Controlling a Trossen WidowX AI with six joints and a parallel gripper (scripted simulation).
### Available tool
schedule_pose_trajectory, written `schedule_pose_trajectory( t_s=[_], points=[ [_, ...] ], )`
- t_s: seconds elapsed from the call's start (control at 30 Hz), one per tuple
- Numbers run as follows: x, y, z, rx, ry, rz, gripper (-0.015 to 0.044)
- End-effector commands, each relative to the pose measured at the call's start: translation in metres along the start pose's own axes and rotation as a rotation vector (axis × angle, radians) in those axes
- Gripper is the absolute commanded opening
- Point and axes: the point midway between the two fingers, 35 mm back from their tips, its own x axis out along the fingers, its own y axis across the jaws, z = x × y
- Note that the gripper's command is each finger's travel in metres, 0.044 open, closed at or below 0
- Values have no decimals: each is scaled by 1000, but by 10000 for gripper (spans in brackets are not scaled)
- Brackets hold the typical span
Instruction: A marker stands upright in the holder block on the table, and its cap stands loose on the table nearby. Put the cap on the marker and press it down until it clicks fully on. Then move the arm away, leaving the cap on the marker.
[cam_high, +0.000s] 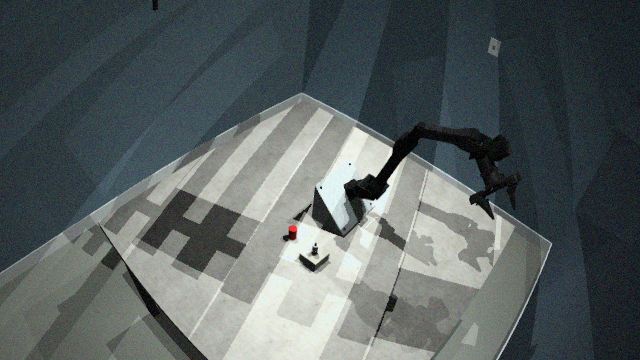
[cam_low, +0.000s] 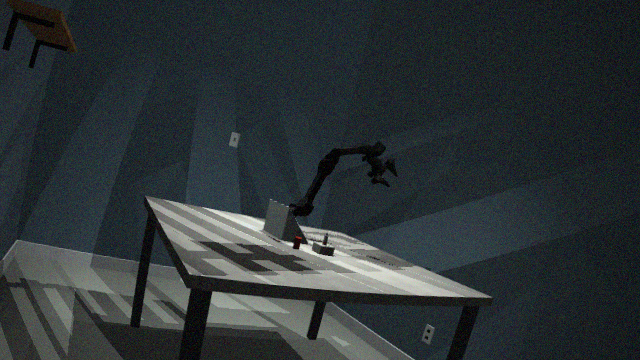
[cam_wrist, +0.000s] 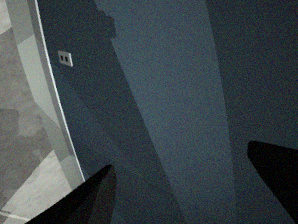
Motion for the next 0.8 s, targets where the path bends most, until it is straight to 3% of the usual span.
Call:
schedule_pose_trajectory(
  t_s=[0.0,0.17,0.4,0.77],
  points=[
    [1,1,0,0,2,2,374],
    [21,19,-1,14,64,65,251],
    [57,57,-12,73,163,176,251],
    [124,184,-82,397,442,469,251]
  ],
)
